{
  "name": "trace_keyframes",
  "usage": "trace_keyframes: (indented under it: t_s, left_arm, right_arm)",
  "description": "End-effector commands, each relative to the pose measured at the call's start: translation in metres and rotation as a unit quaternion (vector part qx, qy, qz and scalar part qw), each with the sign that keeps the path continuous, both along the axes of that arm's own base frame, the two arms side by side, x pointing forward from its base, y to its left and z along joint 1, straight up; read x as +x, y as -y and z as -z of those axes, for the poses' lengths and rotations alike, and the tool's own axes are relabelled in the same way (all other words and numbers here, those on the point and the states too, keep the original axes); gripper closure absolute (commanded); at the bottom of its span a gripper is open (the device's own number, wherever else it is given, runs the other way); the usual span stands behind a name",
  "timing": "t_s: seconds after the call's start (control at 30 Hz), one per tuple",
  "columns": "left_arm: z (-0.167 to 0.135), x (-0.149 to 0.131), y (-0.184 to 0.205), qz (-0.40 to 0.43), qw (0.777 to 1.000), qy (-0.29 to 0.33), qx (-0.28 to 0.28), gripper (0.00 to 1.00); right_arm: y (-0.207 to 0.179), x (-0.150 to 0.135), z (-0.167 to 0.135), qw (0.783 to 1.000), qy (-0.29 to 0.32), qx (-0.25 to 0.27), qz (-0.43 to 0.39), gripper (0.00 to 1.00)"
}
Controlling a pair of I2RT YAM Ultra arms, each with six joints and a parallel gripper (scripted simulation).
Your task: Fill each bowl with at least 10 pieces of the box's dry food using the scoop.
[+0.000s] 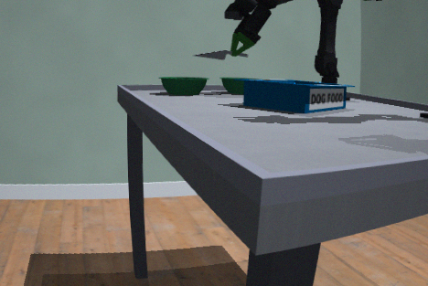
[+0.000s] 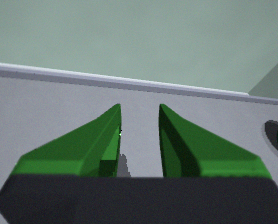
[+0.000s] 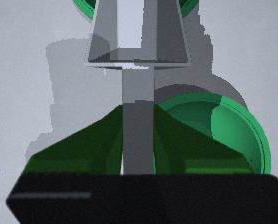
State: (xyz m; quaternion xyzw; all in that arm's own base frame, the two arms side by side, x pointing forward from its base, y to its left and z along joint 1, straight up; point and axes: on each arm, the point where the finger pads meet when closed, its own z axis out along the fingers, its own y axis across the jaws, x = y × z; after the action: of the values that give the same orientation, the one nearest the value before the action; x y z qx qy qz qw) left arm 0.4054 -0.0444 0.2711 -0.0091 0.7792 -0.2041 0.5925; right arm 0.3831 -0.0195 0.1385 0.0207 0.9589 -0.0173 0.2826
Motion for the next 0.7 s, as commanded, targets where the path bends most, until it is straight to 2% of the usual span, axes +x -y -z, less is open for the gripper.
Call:
trace_keyframes:
  t_s: [0.0,0.2,0.3,0.4,0.47,0.5,0.53,0.67]
  left_arm:
    - [-0.053,-0.001,-0.017,-0.057,0.993,0.051,0.088,0.74]
    - [-0.121,-0.020,-0.041,-0.128,0.971,0.111,0.169,0.74]
    - [-0.128,-0.023,-0.048,-0.144,0.965,0.107,0.192,0.74]
    - [-0.133,-0.025,-0.047,-0.145,0.964,0.113,0.191,0.74]
    - [-0.118,-0.014,-0.043,-0.132,0.969,0.094,0.185,0.74]
    - [-0.128,-0.016,-0.040,-0.127,0.971,0.109,0.173,0.74]
    - [-0.175,-0.036,-0.038,-0.133,0.963,0.180,0.148,0.74]
    - [-0.178,-0.037,-0.049,-0.151,0.960,0.183,0.146,0.74]
  right_arm:
    - [-0.002,0.013,-0.024,0.999,0.045,-0.003,-0.003,1.00]
    - [-0.002,0.013,-0.024,0.999,0.045,-0.003,-0.003,1.00]
    - [-0.002,0.013,-0.024,0.999,0.045,-0.003,-0.003,1.00]
    - [-0.002,0.013,-0.024,0.999,0.045,-0.003,-0.003,1.00]
    - [-0.002,0.013,-0.024,0.999,0.045,-0.003,-0.003,1.00]
    - [-0.002,0.013,-0.024,0.999,0.045,-0.003,-0.003,1.00]
    - [-0.002,0.013,-0.024,0.999,0.045,-0.003,-0.003,1.00]
    - [-0.002,0.013,-0.024,0.999,0.045,-0.003,-0.003,1.00]
